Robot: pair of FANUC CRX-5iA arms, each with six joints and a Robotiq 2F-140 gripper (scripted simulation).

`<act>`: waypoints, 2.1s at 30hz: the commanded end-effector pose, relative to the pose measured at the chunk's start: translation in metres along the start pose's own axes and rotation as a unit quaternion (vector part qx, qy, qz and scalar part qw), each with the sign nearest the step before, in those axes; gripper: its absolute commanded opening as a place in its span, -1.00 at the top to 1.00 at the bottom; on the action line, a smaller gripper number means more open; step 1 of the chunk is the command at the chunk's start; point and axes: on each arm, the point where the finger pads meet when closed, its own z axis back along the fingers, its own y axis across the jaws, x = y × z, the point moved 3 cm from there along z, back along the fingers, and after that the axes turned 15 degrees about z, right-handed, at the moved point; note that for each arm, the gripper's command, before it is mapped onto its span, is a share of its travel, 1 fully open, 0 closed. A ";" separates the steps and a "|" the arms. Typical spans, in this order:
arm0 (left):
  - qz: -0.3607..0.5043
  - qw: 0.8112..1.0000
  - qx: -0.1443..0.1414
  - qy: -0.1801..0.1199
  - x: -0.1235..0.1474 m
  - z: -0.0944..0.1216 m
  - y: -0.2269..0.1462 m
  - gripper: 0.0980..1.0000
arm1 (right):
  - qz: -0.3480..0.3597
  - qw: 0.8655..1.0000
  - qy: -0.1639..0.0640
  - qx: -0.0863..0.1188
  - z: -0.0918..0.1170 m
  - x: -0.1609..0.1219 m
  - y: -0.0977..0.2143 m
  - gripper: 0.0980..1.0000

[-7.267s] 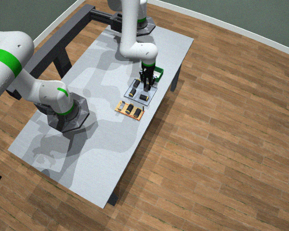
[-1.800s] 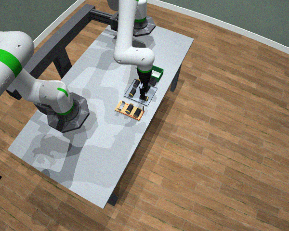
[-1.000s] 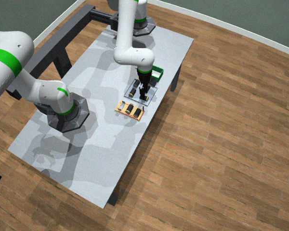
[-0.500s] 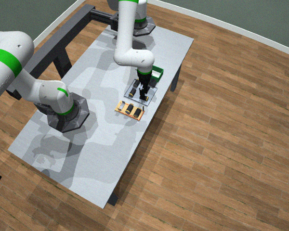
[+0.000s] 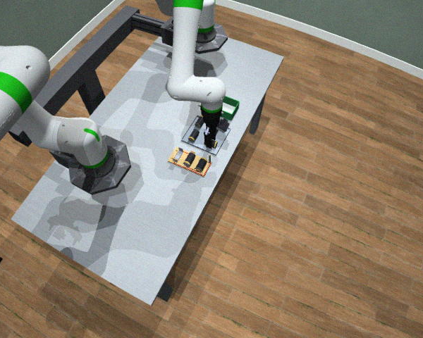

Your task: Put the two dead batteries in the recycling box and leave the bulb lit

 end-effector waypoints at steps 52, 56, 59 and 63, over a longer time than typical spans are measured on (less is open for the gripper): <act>0.000 1.000 0.001 0.000 0.000 0.003 0.001 0.68 | 0.000 1.000 0.001 0.000 0.001 0.000 0.000 -1.00; 0.000 1.000 0.001 0.000 0.000 0.017 0.001 0.68 | 0.000 1.000 0.001 0.000 0.001 0.000 0.000 -1.00; 0.000 1.000 0.001 0.000 0.000 0.031 0.001 0.68 | 0.000 1.000 0.001 0.000 0.001 0.000 0.000 -1.00; 0.000 1.000 0.001 0.000 0.000 0.038 0.001 0.68 | 0.000 1.000 0.001 0.000 0.001 0.000 0.000 -1.00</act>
